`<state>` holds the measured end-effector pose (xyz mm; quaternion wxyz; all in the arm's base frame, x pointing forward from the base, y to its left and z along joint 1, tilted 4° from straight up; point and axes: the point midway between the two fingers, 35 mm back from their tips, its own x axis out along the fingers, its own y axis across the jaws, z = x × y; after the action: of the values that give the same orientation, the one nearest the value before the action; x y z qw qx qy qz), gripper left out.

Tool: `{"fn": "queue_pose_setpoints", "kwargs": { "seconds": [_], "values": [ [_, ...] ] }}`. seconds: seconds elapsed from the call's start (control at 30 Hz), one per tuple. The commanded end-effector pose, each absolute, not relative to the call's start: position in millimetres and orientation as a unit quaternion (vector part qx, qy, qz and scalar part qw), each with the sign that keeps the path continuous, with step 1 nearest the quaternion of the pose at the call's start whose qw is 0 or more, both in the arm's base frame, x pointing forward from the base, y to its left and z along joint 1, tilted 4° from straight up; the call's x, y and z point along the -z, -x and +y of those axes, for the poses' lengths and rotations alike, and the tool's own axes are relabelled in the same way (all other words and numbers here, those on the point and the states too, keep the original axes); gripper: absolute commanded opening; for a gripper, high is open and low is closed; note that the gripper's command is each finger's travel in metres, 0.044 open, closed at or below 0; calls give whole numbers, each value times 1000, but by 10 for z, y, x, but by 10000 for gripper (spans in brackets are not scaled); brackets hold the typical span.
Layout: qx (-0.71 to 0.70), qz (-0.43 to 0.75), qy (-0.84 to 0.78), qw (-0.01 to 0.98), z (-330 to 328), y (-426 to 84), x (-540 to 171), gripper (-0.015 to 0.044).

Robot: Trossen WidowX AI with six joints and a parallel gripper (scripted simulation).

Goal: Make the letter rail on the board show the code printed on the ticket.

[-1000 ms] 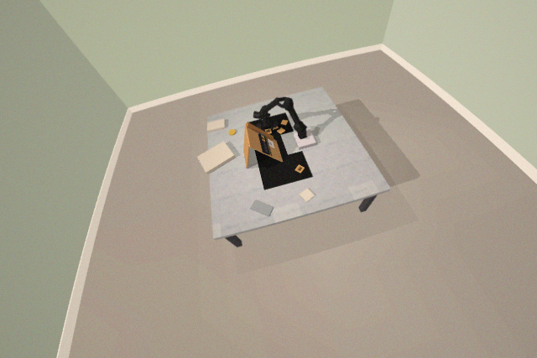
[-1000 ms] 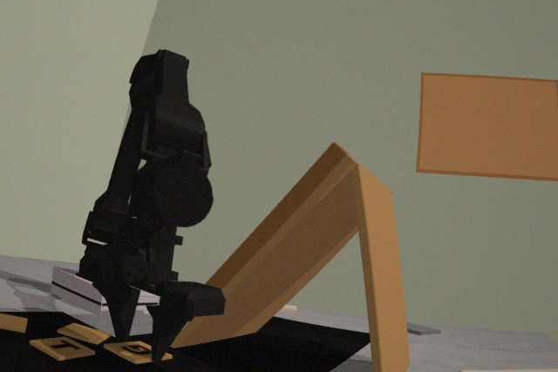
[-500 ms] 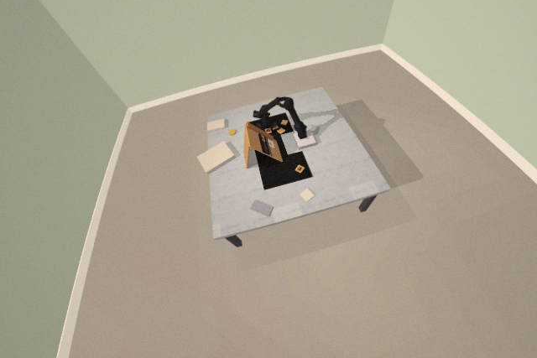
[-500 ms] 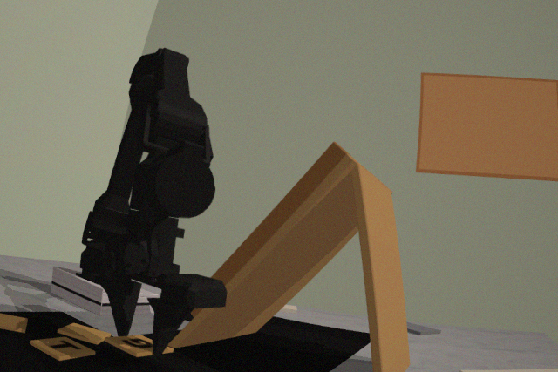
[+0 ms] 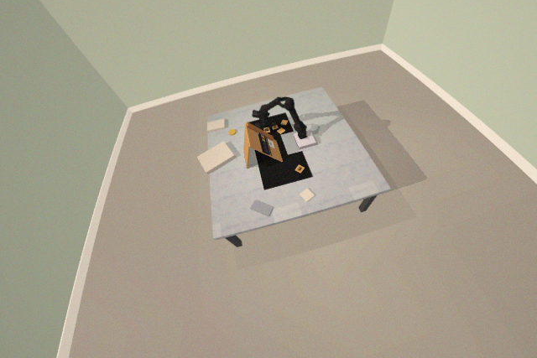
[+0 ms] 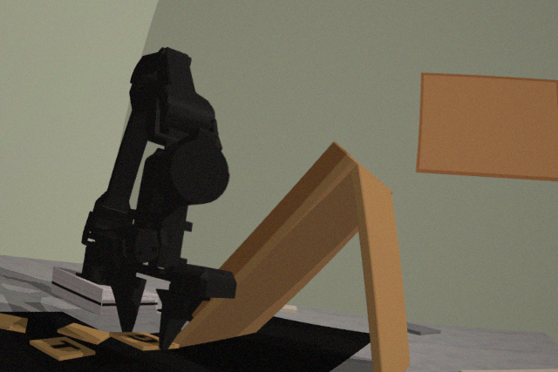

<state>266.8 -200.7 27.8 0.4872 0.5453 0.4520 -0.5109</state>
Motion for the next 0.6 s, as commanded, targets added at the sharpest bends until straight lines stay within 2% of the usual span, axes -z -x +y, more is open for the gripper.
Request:
{"fn": "queue_pose_setpoints", "kwargs": {
  "seconds": [0.0,0.57],
  "values": [
    [514,433,-536,511,-2047,-2757,-388,0],
    [516,346,-495,608,-2142,-3137,-878,0]
  ]
}}
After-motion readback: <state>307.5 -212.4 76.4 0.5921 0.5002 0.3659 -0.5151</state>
